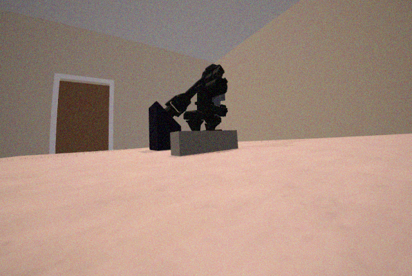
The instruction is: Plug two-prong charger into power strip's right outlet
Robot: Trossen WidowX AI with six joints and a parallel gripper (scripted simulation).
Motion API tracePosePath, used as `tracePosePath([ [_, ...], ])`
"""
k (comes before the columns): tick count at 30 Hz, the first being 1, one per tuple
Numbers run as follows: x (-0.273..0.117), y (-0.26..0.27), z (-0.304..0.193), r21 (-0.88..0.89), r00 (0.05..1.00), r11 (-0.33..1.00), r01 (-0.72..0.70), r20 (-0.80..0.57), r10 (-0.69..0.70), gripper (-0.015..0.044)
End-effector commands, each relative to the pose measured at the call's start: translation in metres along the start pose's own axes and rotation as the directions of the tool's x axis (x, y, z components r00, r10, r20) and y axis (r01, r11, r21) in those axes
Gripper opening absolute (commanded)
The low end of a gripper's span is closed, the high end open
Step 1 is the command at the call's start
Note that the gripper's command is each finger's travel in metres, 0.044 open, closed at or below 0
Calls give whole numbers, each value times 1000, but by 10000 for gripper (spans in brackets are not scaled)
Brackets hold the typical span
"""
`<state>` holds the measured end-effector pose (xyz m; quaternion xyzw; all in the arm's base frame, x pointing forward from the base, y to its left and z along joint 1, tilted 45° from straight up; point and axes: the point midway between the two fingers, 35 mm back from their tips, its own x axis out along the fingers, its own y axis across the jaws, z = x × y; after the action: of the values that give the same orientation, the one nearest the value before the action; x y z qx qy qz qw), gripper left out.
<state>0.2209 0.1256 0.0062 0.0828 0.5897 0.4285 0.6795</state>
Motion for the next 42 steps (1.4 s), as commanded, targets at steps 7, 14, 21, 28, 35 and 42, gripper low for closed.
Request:
tracePosePath([
  [7, 18, 2, -2, 9, 1000, 1000, -11, -4, 11, 440],
  [14, 25, 3, -2, 9, 1000, 1000, -13, -4, 13, 440],
  [21, 22, 2, 0, 1, 1000, 1000, -5, 0, 5, 282],
  [28, 22, 2, 0, 1, 1000, 1000, -5, 0, 5, 118],
  [35, 20, 1, 0, 1, 1000, 1000, -4, -1, 4, 32],
  [42, 0, -1, -2, 4, 1000, 1000, -3, -4, 3, 0],
])
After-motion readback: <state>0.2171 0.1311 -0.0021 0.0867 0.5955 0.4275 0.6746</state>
